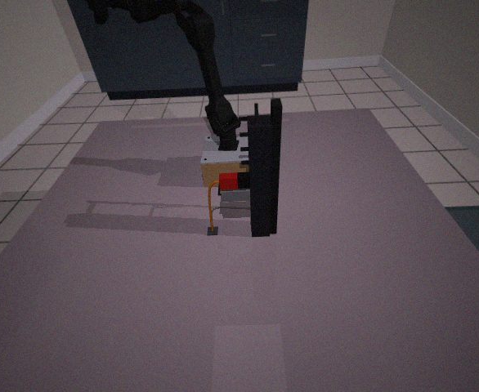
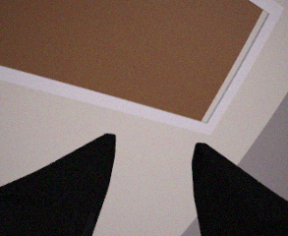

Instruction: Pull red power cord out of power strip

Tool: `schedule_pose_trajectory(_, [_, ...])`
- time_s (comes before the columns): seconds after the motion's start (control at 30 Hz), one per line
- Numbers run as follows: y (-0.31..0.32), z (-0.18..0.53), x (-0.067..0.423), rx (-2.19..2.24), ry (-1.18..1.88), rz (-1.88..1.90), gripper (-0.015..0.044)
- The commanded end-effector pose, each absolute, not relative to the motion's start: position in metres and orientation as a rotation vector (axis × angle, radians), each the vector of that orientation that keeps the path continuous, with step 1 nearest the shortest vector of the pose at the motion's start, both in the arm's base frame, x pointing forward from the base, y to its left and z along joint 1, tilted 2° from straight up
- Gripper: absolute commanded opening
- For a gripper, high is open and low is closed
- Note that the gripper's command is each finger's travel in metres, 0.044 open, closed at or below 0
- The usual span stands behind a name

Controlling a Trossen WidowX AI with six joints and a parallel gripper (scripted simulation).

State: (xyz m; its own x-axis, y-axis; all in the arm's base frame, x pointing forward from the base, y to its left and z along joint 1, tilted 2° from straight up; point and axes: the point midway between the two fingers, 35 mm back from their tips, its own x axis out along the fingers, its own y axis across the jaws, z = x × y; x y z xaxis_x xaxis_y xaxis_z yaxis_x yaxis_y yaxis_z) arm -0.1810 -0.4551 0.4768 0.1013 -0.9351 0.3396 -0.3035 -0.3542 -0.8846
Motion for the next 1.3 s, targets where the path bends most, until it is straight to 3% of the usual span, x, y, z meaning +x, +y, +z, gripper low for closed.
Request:
schedule_pose_trajectory(0.0, [-0.483, 0.455, -0.124, -1.497, 0.964, -1.249, 0.016])
schedule_pose_trajectory(0.2, [-0.497, 0.423, -0.023, -1.185, 0.694, -1.12, 0.016])
schedule_pose_trajectory(0.43, [-0.497, 0.399, 0.041, -0.947, 0.567, -1.025, 0.016])
schedule_pose_trajectory(0.63, [-0.482, 0.353, 0.138, -0.508, 0.446, -0.882, 0.016])
schedule_pose_trajectory(0.93, [-0.41, 0.291, 0.268, 0.047, 0.434, -0.692, 0.016])
schedule_pose_trajectory(1.27, [-0.285, 0.227, 0.352, 0.571, 0.612, -0.563, 0.016])
